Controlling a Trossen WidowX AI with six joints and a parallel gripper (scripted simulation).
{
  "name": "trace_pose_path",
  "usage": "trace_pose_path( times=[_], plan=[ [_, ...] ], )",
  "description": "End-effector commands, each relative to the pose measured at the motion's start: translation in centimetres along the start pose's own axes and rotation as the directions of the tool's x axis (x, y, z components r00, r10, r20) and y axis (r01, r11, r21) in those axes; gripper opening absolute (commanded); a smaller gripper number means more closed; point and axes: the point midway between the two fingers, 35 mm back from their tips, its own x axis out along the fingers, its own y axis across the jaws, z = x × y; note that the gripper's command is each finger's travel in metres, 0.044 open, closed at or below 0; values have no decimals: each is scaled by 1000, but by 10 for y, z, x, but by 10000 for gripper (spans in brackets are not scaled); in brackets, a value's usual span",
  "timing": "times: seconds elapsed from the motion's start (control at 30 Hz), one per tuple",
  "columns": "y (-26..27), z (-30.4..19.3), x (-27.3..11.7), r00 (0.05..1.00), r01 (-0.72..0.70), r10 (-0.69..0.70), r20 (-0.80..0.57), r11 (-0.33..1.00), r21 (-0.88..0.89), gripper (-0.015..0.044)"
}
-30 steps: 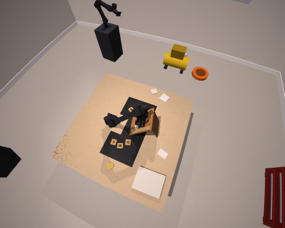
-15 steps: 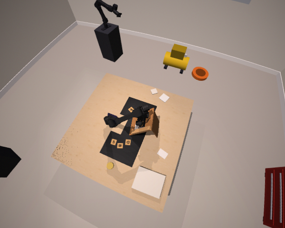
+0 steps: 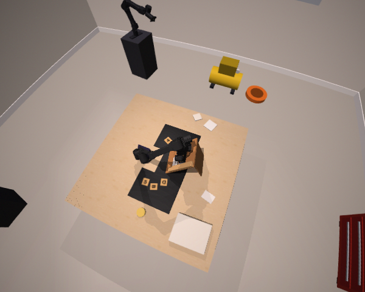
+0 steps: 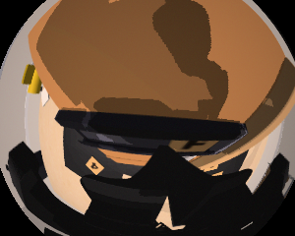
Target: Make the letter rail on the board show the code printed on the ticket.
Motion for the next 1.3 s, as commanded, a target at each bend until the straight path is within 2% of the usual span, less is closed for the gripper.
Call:
trace_pose_path(
  times=[0.0, 1.27],
  plan=[
    [-1, 2, 2, 1000, 4, -4, 2, 1000, -2, 0],
    [-9, 4, 5, 1000, 5, -5, 2, 1000, -2, 0]
  ],
)
